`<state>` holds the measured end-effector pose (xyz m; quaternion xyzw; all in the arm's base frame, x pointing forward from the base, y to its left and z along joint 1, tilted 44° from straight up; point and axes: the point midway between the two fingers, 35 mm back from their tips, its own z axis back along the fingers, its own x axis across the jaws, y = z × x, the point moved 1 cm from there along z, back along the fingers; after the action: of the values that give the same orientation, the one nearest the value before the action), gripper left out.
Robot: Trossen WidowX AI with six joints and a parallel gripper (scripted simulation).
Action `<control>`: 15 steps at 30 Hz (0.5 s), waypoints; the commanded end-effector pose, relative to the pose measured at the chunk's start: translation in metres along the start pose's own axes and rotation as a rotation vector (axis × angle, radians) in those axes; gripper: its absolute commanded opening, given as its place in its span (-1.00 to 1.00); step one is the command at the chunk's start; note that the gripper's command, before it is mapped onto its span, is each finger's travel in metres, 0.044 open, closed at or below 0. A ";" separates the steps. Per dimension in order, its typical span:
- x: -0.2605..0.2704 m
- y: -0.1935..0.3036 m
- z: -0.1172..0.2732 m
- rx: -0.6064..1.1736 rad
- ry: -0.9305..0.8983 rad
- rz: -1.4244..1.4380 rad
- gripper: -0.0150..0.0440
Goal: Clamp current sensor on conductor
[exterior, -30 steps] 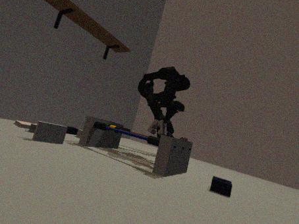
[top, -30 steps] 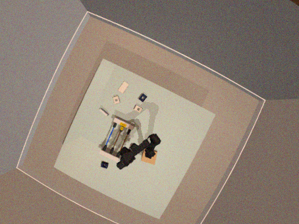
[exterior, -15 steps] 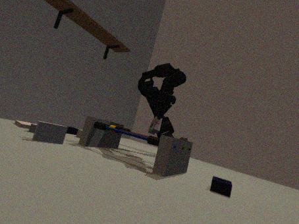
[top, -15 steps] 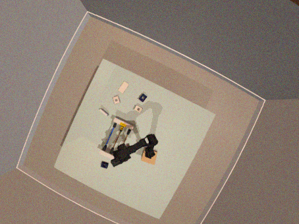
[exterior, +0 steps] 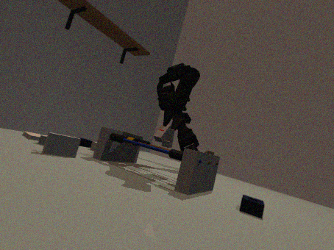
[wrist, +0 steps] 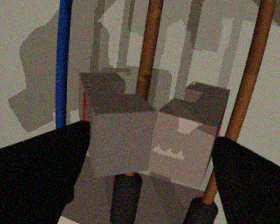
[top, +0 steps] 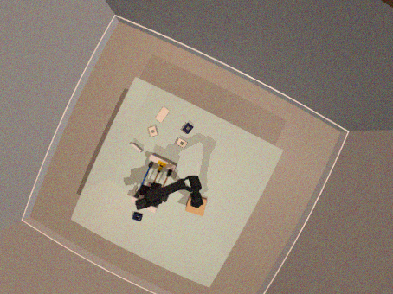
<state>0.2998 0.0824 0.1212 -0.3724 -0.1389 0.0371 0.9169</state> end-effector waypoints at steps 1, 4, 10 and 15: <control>0.005 0.000 0.001 0.001 -0.015 -0.041 -0.49; 0.006 0.000 -0.002 0.001 -0.015 -0.041 -0.49; 0.006 0.001 -0.012 0.002 -0.015 -0.041 -0.49; 0.007 0.001 -0.020 0.002 -0.015 -0.041 -0.49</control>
<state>0.3108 0.0732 0.1116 -0.3662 -0.1530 0.0171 0.9177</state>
